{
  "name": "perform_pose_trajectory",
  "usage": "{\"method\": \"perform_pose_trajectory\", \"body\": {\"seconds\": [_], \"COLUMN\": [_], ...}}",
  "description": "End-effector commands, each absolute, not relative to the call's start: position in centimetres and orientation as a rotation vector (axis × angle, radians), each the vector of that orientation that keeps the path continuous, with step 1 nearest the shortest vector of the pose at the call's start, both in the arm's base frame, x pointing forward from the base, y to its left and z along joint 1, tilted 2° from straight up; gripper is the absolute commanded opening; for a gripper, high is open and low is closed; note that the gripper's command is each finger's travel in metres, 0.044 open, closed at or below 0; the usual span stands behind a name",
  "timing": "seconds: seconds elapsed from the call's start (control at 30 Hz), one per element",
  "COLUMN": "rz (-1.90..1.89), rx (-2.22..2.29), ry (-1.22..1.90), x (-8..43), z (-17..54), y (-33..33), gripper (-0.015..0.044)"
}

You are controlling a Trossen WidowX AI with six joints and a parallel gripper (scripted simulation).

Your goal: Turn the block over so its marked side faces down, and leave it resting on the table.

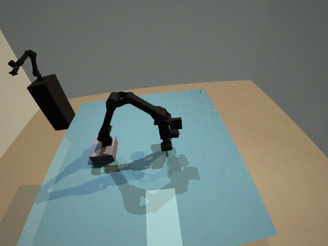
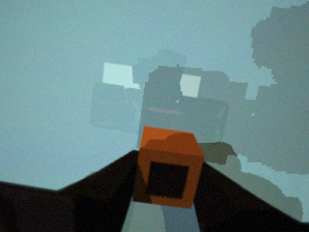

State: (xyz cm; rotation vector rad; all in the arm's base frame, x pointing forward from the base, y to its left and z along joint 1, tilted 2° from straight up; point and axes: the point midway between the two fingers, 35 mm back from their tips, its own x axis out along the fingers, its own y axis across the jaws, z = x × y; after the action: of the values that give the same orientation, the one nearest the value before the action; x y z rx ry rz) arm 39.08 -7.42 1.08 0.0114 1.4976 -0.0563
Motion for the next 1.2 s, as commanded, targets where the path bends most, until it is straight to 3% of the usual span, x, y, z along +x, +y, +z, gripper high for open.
{"method": "perform_pose_trajectory", "body": {"seconds": [0.0,1.17], "rz": [-0.055,-0.054], "rx": [0.015,0.000], "ry": [1.446,1.002], "x": [39.1,38.7], "z": [0.9,-0.1], "y": [-7.4,-7.4], "gripper": [0.0000,0.0000]}}
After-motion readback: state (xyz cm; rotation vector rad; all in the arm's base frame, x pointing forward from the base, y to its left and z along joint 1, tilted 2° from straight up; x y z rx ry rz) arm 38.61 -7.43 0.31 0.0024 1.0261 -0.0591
